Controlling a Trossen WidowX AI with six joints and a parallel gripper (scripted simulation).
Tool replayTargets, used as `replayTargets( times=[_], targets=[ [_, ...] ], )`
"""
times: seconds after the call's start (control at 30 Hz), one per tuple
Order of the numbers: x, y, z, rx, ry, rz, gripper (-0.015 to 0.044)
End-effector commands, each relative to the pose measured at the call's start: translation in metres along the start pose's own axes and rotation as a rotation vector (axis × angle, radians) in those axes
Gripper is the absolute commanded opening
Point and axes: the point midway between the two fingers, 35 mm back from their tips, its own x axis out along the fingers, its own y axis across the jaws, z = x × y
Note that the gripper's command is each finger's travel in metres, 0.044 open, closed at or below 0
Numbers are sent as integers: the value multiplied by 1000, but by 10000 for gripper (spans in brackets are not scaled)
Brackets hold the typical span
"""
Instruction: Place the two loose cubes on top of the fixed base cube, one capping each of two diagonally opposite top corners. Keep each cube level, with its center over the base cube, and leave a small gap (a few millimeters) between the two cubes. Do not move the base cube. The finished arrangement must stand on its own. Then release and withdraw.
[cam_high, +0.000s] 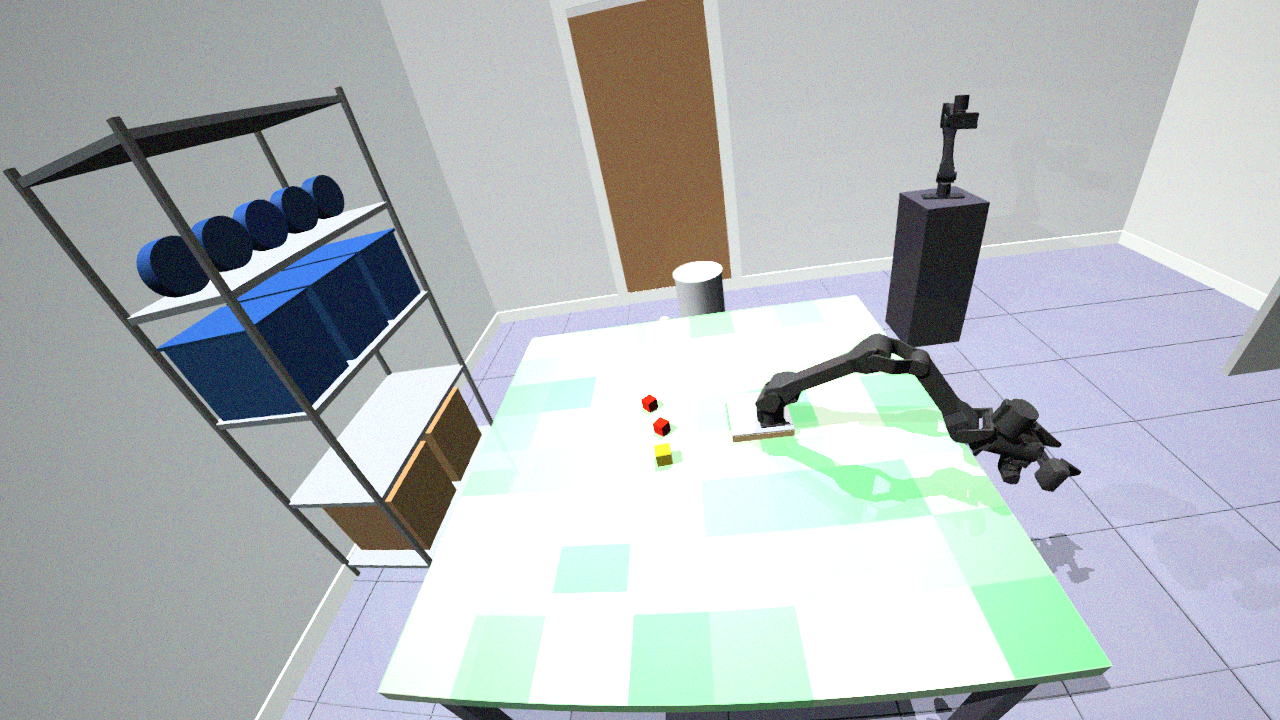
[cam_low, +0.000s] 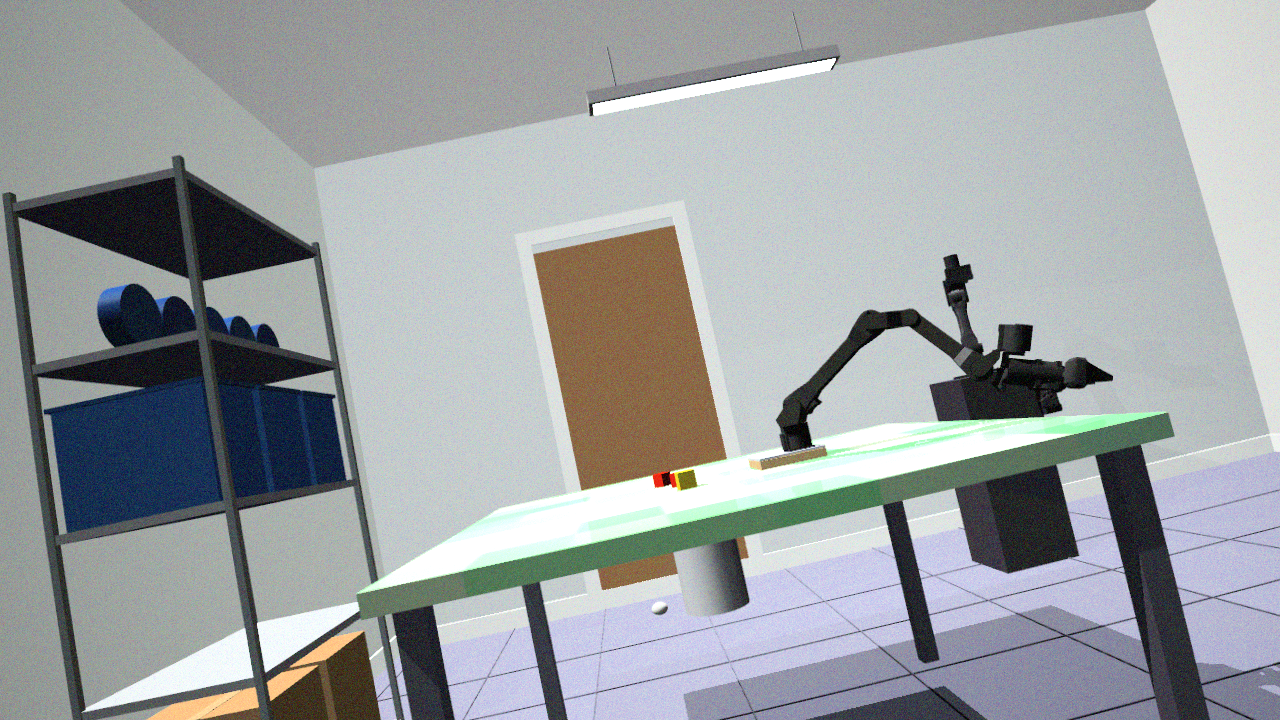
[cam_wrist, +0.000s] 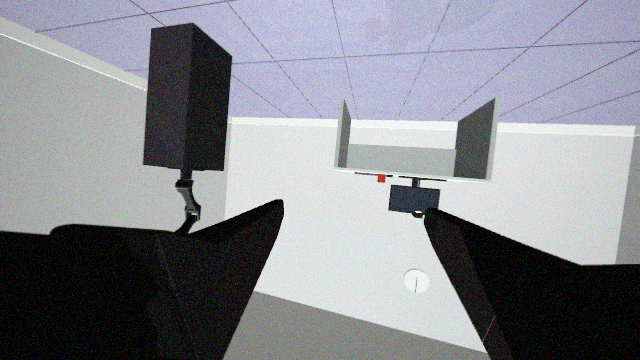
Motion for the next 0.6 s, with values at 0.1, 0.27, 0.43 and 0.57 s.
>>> replayTargets(
  times=[0.1,0.27,0.43,0.57],
  targets=[
    [-6,22,2,-16,-16,35,295],
    [-33,92,11,-65,-76,147,265],
    [-64,152,21,-105,-138,242,265],
    [-99,203,32,-138,-202,324,265]
  ],
)
